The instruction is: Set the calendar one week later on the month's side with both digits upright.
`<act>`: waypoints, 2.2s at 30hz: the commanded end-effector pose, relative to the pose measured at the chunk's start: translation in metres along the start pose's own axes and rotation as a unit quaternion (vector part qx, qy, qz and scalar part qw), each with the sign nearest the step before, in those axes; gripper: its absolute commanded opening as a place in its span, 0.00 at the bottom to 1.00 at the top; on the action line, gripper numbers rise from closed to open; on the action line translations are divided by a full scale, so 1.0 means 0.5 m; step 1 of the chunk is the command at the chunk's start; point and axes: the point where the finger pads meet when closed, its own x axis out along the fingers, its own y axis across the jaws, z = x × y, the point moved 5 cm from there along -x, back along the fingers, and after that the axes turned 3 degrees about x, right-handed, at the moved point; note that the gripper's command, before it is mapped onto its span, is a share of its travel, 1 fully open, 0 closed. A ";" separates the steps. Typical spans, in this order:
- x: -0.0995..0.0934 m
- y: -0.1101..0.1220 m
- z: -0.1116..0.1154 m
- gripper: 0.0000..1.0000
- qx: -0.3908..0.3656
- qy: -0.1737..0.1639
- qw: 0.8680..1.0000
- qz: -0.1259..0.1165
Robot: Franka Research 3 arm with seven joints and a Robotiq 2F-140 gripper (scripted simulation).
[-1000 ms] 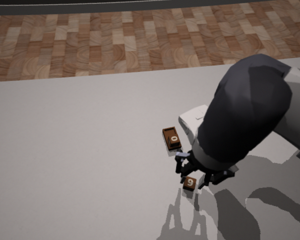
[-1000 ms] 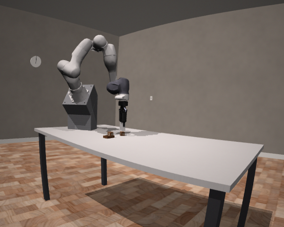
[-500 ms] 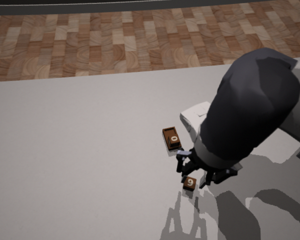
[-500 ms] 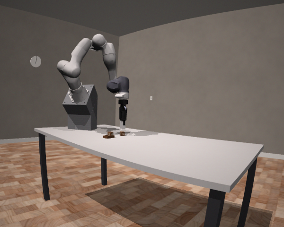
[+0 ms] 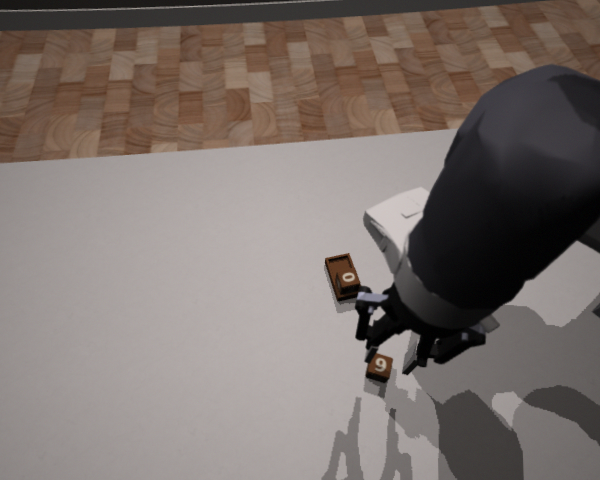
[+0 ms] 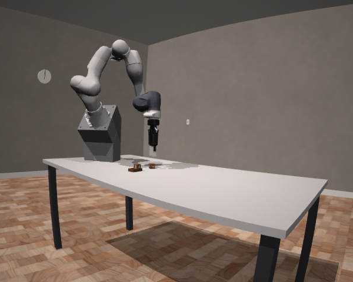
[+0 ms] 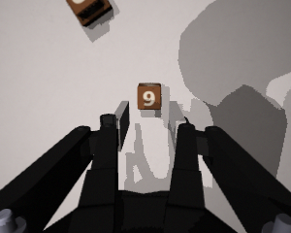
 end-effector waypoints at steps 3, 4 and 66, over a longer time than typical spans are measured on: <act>0.002 -0.003 -0.003 0.29 0.005 0.019 1.000 0.000; 0.004 -0.004 0.001 0.29 0.005 0.029 1.000 -0.001; 0.045 0.004 0.100 0.29 0.004 0.387 0.922 -0.016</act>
